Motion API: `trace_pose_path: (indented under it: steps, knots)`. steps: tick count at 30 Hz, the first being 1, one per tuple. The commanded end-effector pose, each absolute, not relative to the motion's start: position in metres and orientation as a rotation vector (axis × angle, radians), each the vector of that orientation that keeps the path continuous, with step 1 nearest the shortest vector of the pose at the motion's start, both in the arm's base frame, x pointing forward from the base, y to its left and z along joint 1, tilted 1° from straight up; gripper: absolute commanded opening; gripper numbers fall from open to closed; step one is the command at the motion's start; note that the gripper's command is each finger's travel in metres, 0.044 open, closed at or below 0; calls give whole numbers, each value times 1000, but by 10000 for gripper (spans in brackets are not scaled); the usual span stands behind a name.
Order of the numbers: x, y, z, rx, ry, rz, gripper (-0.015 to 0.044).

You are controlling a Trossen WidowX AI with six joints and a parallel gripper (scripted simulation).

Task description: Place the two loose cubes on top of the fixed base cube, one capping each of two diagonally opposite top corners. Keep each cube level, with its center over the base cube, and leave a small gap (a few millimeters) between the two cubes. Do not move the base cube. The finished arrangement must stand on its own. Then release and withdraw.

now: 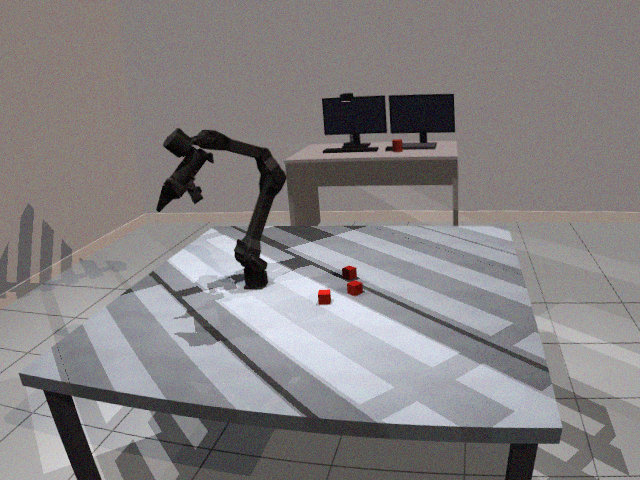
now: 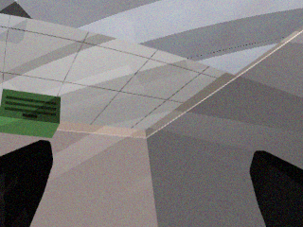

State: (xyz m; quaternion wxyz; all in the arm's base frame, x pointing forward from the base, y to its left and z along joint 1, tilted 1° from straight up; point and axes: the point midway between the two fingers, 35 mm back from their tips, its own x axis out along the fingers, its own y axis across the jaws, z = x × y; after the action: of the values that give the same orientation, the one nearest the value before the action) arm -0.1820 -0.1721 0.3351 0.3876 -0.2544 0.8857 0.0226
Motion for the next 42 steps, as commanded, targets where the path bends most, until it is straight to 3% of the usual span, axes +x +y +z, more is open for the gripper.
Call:
trace_pose_path:
  steps: [1,5,6,24,42]
  knots:
    - [-181,-173,335,-649,2250,55,374]
    - [-166,-192,327,-683,2181,12,269]
    - [-161,-198,324,-692,2159,1,265]
    - [-45,-266,280,-721,1790,-85,265]
    - [87,-264,236,-534,1536,-46,265]
